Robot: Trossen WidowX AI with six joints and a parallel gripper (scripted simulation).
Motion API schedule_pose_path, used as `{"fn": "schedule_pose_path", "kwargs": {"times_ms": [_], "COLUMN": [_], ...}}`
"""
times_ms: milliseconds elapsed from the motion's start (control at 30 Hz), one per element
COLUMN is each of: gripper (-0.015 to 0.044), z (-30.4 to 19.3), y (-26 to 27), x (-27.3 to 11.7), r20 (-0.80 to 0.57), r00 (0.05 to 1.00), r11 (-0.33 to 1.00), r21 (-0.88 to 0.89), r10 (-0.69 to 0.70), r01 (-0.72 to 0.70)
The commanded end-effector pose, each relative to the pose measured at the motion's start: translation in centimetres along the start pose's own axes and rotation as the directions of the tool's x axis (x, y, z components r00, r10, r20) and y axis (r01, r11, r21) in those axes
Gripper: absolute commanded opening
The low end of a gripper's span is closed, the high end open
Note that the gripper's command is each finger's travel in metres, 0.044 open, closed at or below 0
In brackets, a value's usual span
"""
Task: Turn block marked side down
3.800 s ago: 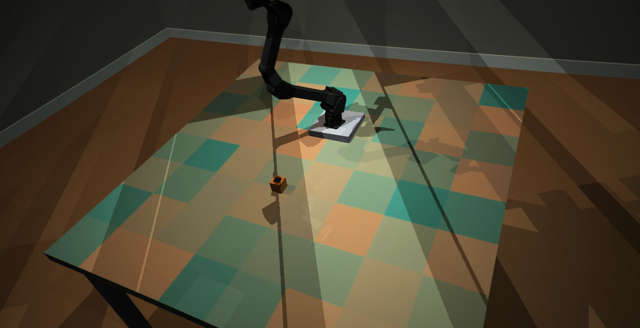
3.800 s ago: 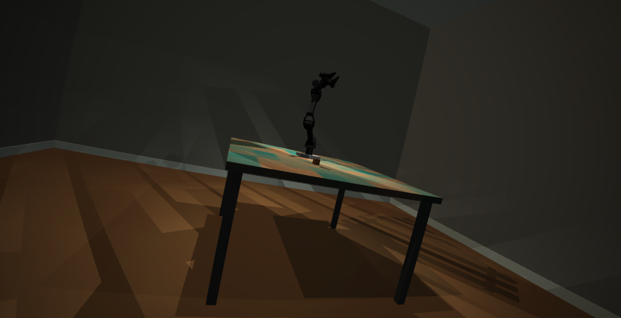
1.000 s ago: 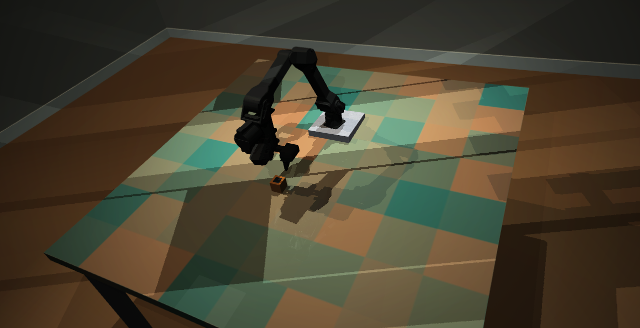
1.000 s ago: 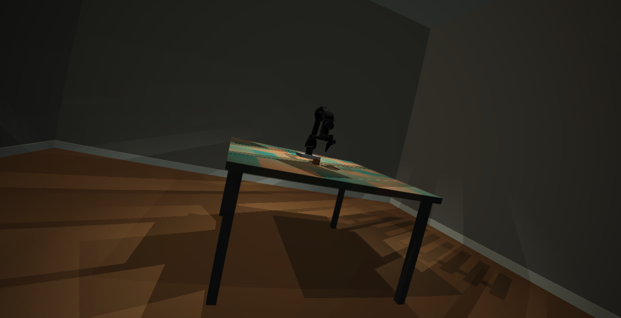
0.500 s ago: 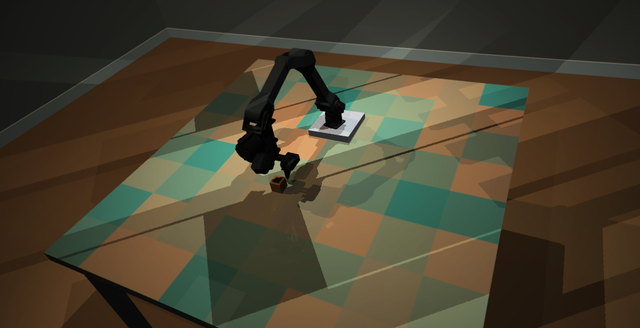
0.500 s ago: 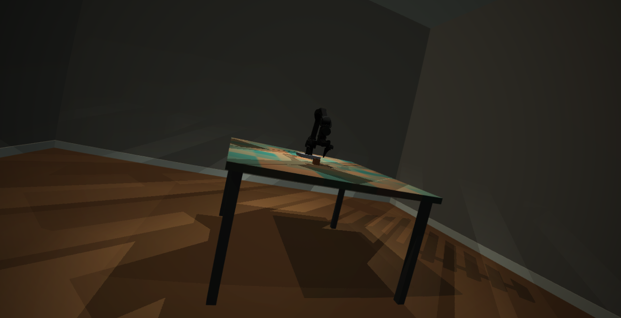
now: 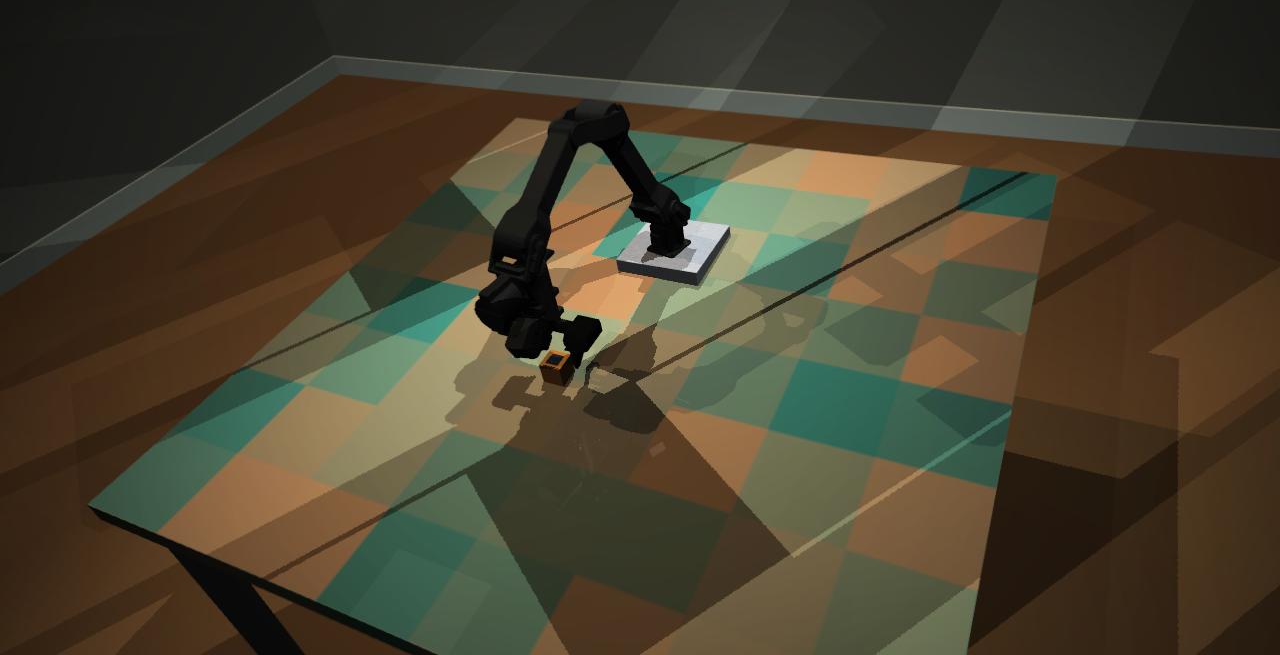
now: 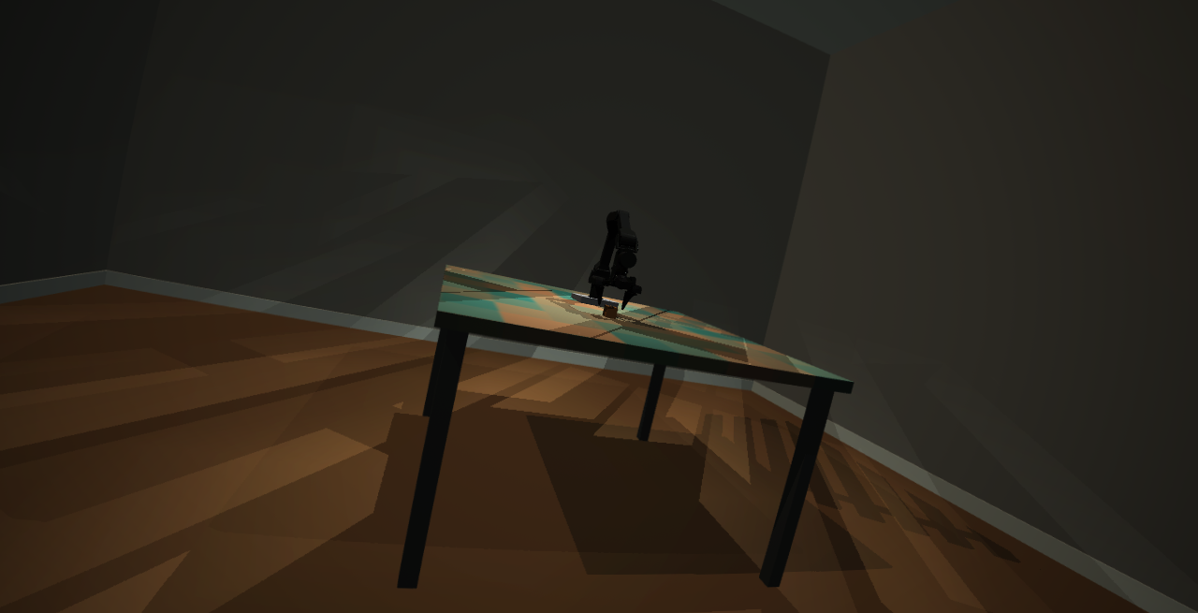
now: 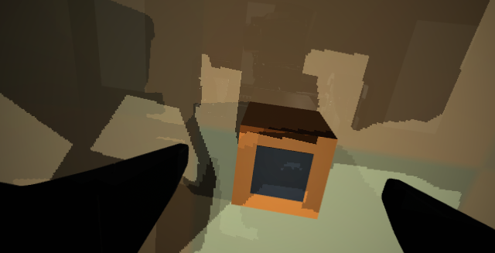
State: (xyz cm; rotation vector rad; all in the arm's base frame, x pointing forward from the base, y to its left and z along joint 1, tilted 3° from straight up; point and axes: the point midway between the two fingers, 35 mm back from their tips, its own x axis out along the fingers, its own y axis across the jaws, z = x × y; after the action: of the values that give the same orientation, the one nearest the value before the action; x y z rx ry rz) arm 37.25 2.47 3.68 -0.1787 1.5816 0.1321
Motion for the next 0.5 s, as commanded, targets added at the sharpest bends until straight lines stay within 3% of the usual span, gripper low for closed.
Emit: {"fn": "schedule_pose_path", "kwargs": {"times_ms": [0, 200, 467], "gripper": [0.044, 0.044, 0.023], "z": [-0.02, -0.06, -0.06], "y": [0.05, 0.05, 0.05], "x": [0.58, 1.31, 1.31], "r20": [0.001, 0.001, 0.001], "r00": [1.0, 1.0, 1.0], "r11": [1.0, 1.0, 1.0], "r21": [-0.005, -0.005, -0.005], "r10": [0.004, 0.004, 0.004], "r01": [-0.004, -0.004, -0.004]}}
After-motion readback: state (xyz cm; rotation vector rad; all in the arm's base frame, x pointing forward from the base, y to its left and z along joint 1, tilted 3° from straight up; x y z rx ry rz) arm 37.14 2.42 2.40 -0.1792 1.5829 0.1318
